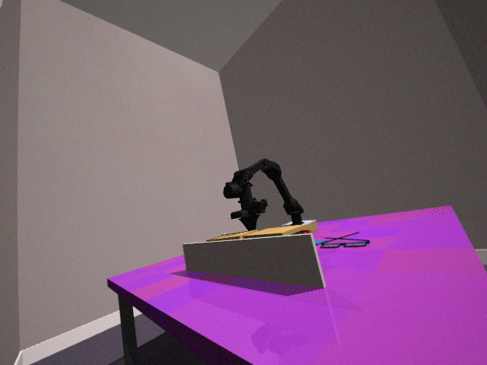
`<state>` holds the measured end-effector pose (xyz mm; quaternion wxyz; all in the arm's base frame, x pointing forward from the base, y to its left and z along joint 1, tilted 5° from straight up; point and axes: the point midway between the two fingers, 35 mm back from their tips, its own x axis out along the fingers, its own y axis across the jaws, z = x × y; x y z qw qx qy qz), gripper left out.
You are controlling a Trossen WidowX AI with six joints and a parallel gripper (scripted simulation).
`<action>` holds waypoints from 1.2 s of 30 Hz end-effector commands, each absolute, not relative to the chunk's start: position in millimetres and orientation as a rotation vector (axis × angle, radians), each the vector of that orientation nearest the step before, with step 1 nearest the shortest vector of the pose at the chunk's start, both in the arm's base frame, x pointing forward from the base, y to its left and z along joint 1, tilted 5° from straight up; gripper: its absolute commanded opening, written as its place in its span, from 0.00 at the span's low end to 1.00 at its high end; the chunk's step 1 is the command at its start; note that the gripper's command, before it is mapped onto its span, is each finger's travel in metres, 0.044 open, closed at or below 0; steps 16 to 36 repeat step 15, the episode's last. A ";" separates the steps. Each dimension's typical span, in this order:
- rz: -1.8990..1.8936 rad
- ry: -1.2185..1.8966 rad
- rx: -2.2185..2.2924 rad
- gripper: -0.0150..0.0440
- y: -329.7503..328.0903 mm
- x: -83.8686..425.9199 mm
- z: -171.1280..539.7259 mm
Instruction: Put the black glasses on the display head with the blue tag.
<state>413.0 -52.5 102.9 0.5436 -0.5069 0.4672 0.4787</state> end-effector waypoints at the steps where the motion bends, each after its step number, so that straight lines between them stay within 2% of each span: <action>1: 1.147 1.110 -1.197 0.44 -52.0 404.7 104.1; 15: 1.151 1.113 -1.195 0.44 -51.6 354.5 114.1; 36: 1.151 1.113 -1.195 0.44 -51.6 354.5 114.1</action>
